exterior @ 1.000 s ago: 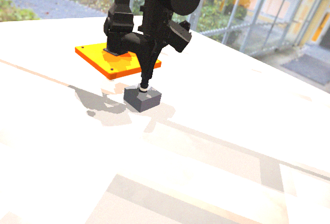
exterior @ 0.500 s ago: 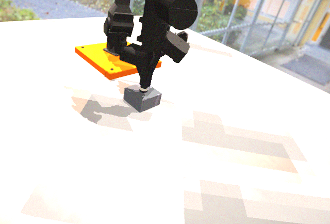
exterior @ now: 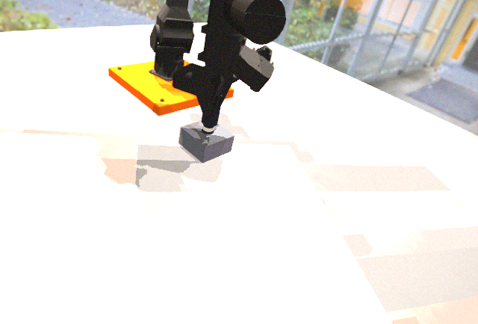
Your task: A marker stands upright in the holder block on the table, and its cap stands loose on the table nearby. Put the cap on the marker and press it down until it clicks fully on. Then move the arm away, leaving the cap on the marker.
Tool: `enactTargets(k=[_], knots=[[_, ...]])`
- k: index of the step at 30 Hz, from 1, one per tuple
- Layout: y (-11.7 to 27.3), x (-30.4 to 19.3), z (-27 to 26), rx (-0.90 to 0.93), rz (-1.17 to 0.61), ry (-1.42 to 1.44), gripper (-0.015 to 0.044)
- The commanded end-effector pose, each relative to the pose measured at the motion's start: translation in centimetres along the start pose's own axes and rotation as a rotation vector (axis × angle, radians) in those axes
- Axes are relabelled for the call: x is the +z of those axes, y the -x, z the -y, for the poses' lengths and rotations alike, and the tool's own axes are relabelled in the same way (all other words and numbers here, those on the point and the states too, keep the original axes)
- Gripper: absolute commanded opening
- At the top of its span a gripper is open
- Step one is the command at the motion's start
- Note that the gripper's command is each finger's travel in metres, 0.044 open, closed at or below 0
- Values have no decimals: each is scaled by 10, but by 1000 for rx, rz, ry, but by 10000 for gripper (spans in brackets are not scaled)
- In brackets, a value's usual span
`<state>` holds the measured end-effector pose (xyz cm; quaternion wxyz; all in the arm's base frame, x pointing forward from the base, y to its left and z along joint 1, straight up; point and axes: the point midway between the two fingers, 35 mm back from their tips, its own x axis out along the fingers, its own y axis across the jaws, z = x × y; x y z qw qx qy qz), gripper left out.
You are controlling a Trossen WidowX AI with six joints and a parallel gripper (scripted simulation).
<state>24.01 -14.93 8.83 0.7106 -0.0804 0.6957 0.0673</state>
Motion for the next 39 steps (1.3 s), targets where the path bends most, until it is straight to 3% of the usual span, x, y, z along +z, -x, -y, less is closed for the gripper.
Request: enactTargets(k=[1, 14, 17, 23, 27, 34, 39], knots=[[0, 0, 0, 0, 0, 0, 105], [0, 0, 0, 0, 0, 0, 440], [8, 1, 1, 0, 0, 0, 440], [73, 0, 0, 0, 0, 0, 440], [75, 0, 0, 0, 0, 0, 440], [67, -1, 0, -2, -3, -395, 256], [66, -1, 0, -2, -3, -408, 125]])
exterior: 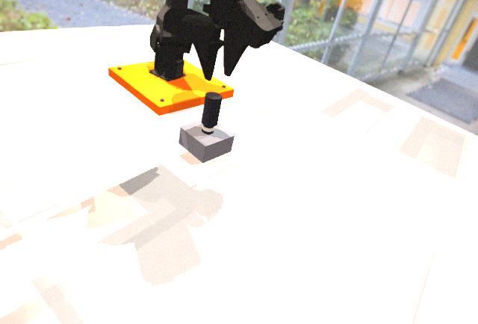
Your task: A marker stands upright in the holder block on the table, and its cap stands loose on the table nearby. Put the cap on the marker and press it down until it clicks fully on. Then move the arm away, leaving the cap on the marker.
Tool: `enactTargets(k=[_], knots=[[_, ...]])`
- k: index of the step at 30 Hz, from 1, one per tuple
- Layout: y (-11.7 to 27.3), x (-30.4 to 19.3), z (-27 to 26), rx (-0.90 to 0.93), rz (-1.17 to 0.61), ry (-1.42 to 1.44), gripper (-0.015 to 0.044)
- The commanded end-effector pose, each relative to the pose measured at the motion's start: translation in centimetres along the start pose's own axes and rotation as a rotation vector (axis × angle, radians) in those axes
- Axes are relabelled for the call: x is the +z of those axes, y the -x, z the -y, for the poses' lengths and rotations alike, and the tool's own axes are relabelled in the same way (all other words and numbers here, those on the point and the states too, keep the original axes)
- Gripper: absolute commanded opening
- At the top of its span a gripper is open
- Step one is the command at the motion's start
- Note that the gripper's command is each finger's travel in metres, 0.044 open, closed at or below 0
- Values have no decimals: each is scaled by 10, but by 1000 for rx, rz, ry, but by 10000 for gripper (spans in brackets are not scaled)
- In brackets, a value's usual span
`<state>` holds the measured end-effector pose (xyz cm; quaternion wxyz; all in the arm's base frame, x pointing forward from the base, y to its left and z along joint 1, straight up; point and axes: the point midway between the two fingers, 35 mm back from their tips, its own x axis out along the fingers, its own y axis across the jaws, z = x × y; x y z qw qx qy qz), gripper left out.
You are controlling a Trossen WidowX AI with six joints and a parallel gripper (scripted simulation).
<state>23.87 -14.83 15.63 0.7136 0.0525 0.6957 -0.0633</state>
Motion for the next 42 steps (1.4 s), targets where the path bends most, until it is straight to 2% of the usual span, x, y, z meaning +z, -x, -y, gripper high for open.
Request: enactTargets(k=[1, 5, 17, 42], knots=[[-2, -1, 0, -1, -4, -35, 99], [-2, -1, 0, -1, -4, -35, 0], [-4, -1, 0, -1, -4, -35, 0], [-39, -1, 0, -2, -4, -35, 0]])
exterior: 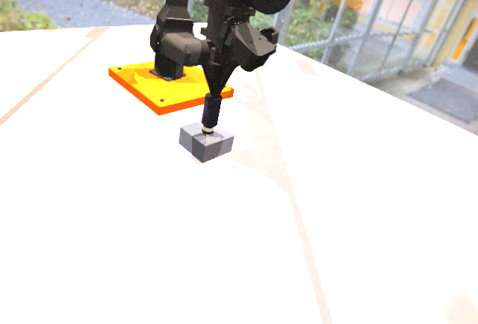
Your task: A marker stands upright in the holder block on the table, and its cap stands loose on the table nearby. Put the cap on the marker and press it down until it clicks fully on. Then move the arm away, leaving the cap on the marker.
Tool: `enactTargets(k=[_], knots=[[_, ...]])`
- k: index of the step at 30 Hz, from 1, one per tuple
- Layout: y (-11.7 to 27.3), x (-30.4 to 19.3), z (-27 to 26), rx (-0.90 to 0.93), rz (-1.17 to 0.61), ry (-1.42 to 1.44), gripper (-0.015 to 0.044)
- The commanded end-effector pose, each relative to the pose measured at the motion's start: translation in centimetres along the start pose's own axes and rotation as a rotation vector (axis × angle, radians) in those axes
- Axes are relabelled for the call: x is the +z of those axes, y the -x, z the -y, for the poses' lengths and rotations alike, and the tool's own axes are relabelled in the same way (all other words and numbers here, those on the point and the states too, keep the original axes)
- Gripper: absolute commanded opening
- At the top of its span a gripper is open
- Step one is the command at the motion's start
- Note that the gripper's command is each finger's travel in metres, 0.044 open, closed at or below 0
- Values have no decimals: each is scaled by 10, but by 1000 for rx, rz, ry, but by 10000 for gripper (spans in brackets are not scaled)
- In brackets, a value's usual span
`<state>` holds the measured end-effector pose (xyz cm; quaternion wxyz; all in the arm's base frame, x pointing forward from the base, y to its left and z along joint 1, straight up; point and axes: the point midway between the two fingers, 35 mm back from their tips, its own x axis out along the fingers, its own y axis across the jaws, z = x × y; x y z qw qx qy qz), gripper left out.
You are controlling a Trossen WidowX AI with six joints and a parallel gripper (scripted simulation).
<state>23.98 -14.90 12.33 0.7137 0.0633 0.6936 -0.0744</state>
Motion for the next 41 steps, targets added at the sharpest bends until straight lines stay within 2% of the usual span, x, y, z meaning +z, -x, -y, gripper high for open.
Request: enactTargets(k=[1, 11, 19, 24, 41], knots=[[-8, -2, 0, -1, -7, -4, 0], [-2, 1, 1, -2, 4, 0, 0], [78, 2, 1, -2, 3, 0, 0], [85, 1, 0, -2, 3, 0, 0], [85, 1, 0, -2, 3, 0, 440]])
